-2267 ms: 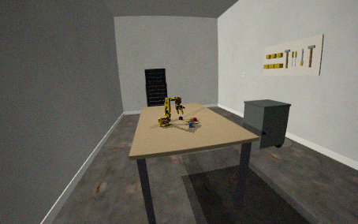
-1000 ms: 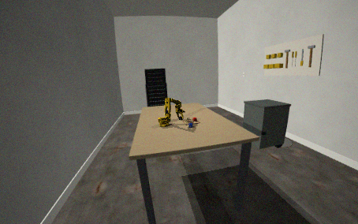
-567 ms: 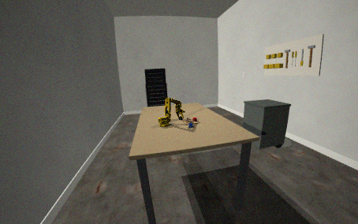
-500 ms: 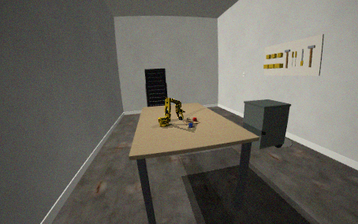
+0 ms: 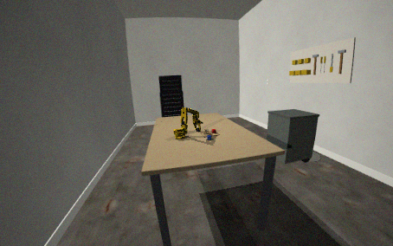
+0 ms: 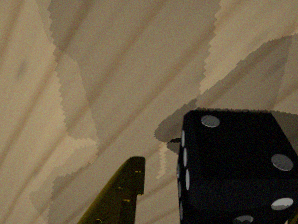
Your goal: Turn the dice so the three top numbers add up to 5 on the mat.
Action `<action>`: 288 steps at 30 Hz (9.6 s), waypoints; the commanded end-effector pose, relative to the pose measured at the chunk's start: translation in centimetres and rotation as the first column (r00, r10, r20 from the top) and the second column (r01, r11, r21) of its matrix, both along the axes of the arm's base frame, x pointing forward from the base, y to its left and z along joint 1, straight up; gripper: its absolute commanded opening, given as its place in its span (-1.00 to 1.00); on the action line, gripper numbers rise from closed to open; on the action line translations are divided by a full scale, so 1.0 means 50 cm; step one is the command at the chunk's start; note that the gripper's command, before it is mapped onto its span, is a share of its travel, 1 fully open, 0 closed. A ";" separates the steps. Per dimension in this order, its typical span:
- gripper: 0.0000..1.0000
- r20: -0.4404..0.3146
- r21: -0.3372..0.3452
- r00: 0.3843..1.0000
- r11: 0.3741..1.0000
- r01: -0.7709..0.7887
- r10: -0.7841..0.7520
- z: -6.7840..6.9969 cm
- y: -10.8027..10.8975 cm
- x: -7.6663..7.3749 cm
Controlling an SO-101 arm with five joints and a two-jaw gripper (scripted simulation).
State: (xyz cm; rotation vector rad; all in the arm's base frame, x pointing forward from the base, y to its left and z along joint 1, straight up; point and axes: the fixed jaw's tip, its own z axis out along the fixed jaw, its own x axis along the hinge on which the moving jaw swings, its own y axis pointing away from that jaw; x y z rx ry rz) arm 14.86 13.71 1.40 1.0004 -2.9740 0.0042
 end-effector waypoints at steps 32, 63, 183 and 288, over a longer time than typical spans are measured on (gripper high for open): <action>-0.70 0.018 0.016 1.000 1.000 0.001 -0.001 0.006 -0.010 0.016; -1.00 0.018 0.016 1.000 1.000 0.001 -0.001 0.055 -0.005 0.016; -1.00 0.712 0.565 0.688 0.698 -0.440 -0.142 0.094 0.097 -0.011; -1.00 0.743 0.570 0.649 0.664 -0.485 -0.164 0.061 0.097 -0.018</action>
